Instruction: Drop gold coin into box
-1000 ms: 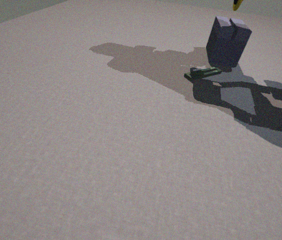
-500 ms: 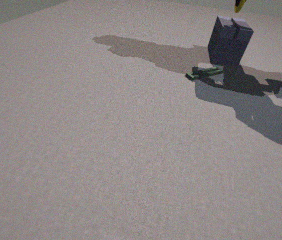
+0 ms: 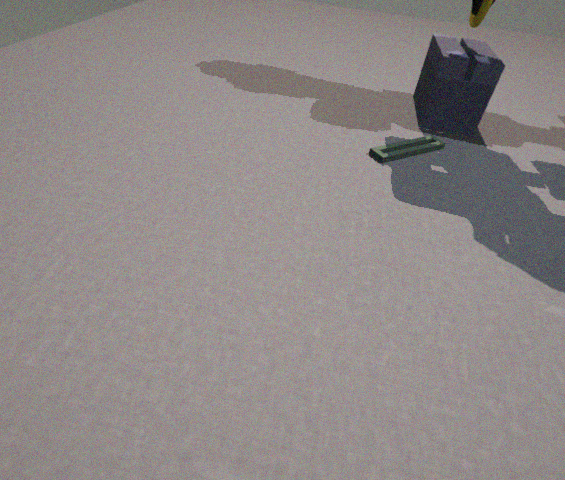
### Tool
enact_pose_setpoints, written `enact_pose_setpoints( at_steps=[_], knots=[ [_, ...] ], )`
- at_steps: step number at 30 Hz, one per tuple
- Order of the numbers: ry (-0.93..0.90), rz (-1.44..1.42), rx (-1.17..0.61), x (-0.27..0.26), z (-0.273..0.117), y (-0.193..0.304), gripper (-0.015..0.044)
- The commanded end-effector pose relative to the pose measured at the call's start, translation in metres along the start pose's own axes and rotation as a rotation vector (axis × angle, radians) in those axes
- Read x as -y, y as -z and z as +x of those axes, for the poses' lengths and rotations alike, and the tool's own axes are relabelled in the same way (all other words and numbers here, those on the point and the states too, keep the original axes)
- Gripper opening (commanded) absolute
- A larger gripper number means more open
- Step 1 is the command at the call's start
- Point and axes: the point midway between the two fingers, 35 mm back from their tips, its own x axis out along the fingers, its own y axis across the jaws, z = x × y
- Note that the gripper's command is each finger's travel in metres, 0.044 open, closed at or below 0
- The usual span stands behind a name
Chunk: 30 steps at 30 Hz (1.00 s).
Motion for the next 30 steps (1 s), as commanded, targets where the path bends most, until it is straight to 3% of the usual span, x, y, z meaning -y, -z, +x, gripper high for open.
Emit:
enact_pose_setpoints(
  at_steps=[1,30],
  knots=[
    [-0.009,-0.001,0.0,-0.0036,0.0023,-0.0001,0.0],
    [-0.001,0.002,0.0,-0.0024,0.0058,-0.0005,0.0]
  ],
)
